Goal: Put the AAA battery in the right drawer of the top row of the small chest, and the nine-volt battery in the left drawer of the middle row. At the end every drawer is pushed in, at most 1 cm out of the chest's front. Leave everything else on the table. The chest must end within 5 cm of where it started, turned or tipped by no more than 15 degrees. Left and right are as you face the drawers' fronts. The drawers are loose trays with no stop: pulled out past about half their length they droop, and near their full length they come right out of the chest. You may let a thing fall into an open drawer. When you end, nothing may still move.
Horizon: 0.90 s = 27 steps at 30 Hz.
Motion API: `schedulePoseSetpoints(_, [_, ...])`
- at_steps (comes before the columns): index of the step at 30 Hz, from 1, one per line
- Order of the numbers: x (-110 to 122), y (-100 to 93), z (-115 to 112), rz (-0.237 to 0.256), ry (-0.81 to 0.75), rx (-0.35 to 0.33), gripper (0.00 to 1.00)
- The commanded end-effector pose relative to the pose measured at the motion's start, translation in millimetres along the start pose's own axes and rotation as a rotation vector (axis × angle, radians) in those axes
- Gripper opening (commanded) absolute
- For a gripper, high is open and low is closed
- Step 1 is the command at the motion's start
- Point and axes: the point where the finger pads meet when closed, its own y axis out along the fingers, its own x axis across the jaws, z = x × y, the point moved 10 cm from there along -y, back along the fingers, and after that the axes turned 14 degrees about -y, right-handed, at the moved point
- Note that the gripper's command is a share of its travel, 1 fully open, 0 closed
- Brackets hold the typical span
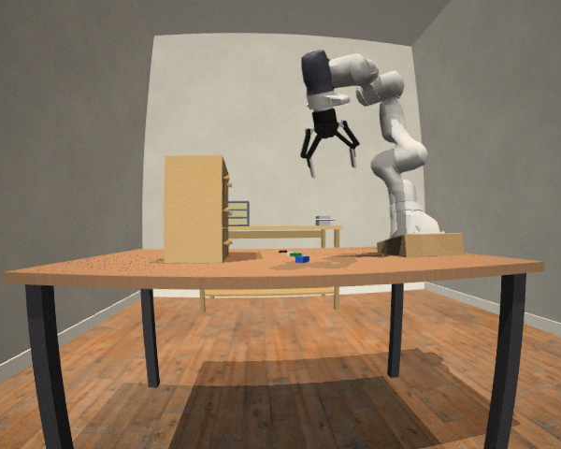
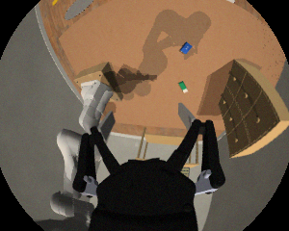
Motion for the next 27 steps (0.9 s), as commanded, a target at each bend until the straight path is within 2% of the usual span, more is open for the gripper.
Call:
schedulePoseSetpoints(1, [4, -3.5, -10, -0.01, -0.001, 0.021, 1.0])
schedulePoseSetpoints(2, [10, -9.7, -31, -0.03, -0.003, 0.061, 1.0])
schedulePoseSetpoints(3, [18, -18.3, -64, -0.065, -0.004, 0.118, 1.0])
schedulePoseSetpoints(4, [18, -18.3, -64, -0.065, -0.004, 0.118, 1.0])
schedulePoseSetpoints(5, [23, -24.9, -99, -0.114, -0.005, 0.181, 1.0])
schedulePoseSetpoints(7, [25, -26.7, -105, -0.114, -0.005, 0.181, 1.0])
schedulePoseSetpoints(8, [28, -33.3, -149, -0.169, -0.003, 0.237, 1.0])
schedulePoseSetpoints(12, [28, -33.3, -149, -0.169, -0.003, 0.237, 1.0])
schedulePoseSetpoints(13, [27, -37.4, -191, -0.225, 0.0, 0.283, 1.0])
schedulePoseSetpoints(16, [27, -37.4, -191, -0.225, 0.0, 0.283, 1.0])
schedulePoseSetpoints(17, [24, -39.3, -227, -0.276, 0.005, 0.317, 1.0])
schedulePoseSetpoints(20, [24, -39.3, -227, -0.276, 0.005, 0.317, 1.0])
schedulePoseSetpoints(21, [20, -39.7, -254, -0.315, 0.009, 0.339, 1.0])
schedulePoseSetpoints(23, [20, -39.7, -254, -0.315, 0.009, 0.339, 1.0])
schedulePoseSetpoints(24, [17, -39.5, -271, -0.341, 0.012, 0.351, 1.0])
schedulePoseSetpoints(25, [15, -39.3, -279, -0.352, 0.013, 0.356, 1.0])
schedulePoseSetpoints(27, [15, -39.3, -280, -0.354, 0.014, 0.357, 1.0])
